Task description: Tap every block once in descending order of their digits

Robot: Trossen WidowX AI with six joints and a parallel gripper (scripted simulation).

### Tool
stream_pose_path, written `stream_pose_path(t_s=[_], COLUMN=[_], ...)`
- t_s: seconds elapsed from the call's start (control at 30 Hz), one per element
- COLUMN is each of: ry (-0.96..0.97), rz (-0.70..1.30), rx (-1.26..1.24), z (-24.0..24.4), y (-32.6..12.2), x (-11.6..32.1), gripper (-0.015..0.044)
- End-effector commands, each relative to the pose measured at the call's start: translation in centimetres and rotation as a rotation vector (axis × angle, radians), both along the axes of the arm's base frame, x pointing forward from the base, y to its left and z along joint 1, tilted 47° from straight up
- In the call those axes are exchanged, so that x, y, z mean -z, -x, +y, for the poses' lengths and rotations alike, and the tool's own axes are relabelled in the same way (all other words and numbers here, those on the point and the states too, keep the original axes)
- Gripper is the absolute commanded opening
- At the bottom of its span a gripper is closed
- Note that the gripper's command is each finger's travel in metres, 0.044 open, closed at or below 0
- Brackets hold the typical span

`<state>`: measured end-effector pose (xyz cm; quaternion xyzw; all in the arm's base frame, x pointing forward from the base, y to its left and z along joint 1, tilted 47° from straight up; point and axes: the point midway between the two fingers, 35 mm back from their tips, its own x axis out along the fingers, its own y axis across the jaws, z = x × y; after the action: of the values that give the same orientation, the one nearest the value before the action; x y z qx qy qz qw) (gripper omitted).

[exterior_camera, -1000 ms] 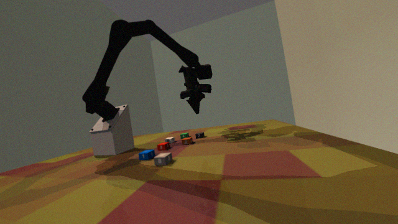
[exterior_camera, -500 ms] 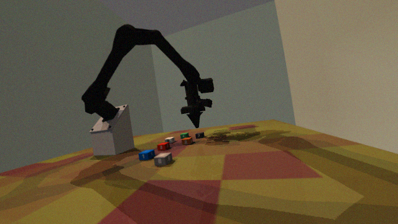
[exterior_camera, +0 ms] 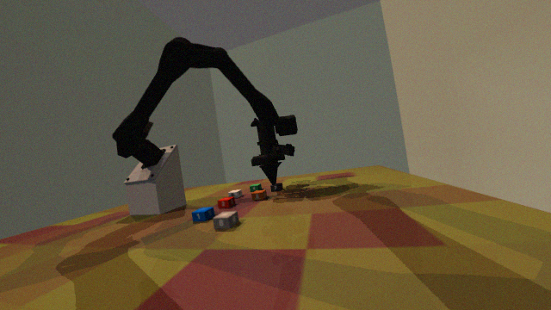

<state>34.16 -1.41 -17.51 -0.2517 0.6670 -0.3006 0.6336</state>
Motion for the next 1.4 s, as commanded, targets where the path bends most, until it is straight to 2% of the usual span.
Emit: stream_pose_path(t_s=[0.0, 0.4, 0.6, 0.77, 0.97, 1.1, 1.17, 1.27, 1.37], ry=[0.003, 0.001, -0.003, -0.004, -0.007, -0.007, -0.007, -0.004, -0.002], rz=[0.004, 0.004, 0.004, 0.004, 0.007, 0.007, 0.007, 0.007, 0.007], rx=[-0.005, -0.005, -0.005, -0.005, -0.005, -0.005, -0.006, -0.006, -0.005], z=[-0.3, 2.1, 7.8, 7.9, 10.3, 10.4, 9.4, 5.4, 4.5], y=[0.1, -0.2, -0.7, -0.5, 6.1, 6.4, 6.3, 6.7, 7.0], x=[0.3, -2.0, -7.4, -7.3, -5.5, -5.5, -4.4, -0.7, 0.2], gripper=[0.0020, 0.0020, 0.0020, 0.0020, 0.0020, 0.0020, 0.0020, 0.0020, 0.0020])
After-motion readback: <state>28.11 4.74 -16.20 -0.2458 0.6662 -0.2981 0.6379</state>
